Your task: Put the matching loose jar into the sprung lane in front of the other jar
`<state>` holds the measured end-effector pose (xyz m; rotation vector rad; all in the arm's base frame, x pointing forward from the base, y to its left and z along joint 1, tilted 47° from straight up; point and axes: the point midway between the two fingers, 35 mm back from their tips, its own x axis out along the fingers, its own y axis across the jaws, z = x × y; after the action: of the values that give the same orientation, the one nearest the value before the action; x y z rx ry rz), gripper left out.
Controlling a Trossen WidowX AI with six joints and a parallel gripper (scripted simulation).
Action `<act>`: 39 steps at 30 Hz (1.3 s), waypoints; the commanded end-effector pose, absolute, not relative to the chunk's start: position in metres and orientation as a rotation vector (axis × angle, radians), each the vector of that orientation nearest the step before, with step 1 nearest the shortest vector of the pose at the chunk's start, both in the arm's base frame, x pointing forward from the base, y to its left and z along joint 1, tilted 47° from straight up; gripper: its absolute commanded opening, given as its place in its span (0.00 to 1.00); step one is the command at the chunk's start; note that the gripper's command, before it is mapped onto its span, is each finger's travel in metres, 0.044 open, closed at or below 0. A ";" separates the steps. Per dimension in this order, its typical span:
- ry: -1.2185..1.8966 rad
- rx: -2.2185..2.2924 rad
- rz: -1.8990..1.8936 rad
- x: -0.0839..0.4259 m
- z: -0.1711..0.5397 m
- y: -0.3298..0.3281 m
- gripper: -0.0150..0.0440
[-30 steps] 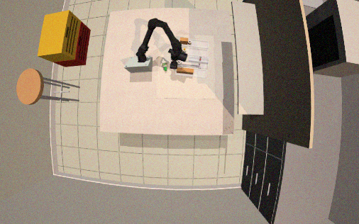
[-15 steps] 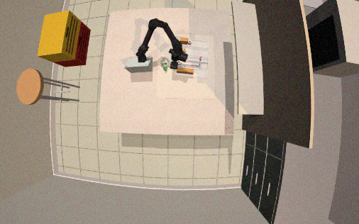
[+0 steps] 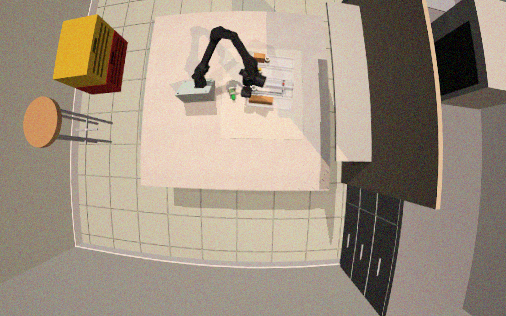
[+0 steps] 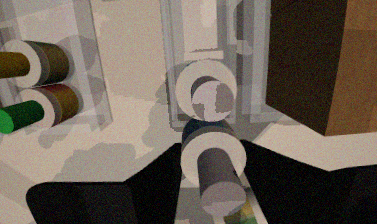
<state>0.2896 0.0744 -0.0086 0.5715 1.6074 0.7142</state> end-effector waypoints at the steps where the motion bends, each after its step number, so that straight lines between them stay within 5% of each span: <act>1: 1.586 0.569 0.717 0.298 -0.007 0.075 0.25; 39: 1.585 0.568 0.717 0.315 -0.006 0.077 0.25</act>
<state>0.3064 0.0765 -0.0091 0.5685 1.6083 0.7129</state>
